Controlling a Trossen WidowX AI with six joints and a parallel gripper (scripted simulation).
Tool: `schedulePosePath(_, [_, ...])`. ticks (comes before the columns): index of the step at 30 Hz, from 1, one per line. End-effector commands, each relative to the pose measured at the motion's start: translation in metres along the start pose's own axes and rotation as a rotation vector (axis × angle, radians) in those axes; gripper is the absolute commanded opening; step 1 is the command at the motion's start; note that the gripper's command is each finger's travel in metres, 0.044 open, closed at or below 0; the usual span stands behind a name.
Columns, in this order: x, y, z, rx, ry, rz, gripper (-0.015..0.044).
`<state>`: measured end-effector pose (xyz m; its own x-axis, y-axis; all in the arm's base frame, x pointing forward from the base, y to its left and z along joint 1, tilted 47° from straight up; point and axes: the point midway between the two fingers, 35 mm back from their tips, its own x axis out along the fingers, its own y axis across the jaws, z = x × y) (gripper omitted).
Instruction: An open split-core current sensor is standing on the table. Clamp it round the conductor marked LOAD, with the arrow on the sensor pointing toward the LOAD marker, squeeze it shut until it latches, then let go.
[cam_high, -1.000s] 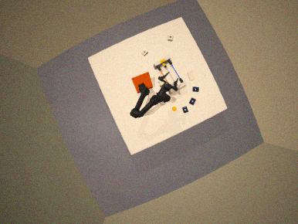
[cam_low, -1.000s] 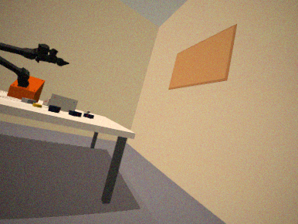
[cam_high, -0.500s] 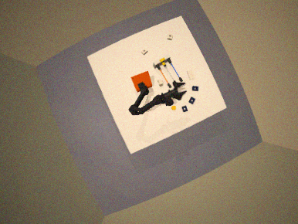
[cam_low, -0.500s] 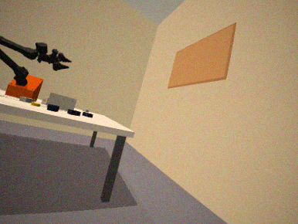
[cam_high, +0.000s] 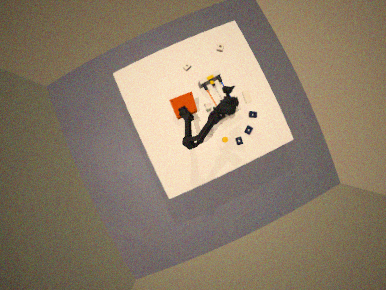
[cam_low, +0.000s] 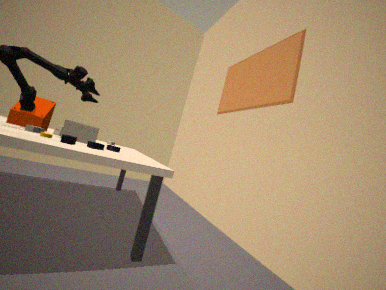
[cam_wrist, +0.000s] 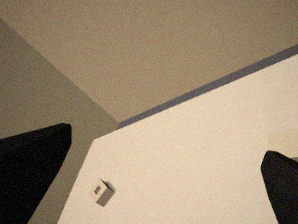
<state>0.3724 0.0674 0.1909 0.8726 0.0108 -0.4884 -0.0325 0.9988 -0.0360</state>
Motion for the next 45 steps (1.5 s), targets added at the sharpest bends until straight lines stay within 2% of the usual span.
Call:
schedulePosePath(1, [0.030, 0.029, -0.049, -0.086, 0.227, -0.030, 0.0440])
schedulePosePath(10, [0.056, 0.079, -0.166, -0.433, 0.659, -0.167, 0.0440])
schedulePosePath(17, [0.051, 0.098, -0.238, -0.775, 0.859, -0.302, 0.0440])
schedulePosePath(37, [0.050, 0.095, -0.238, -0.778, 0.866, -0.313, 0.0440])
schedulePosePath(45, [-0.006, -0.023, -0.206, -0.471, 0.987, -0.599, 0.0440])
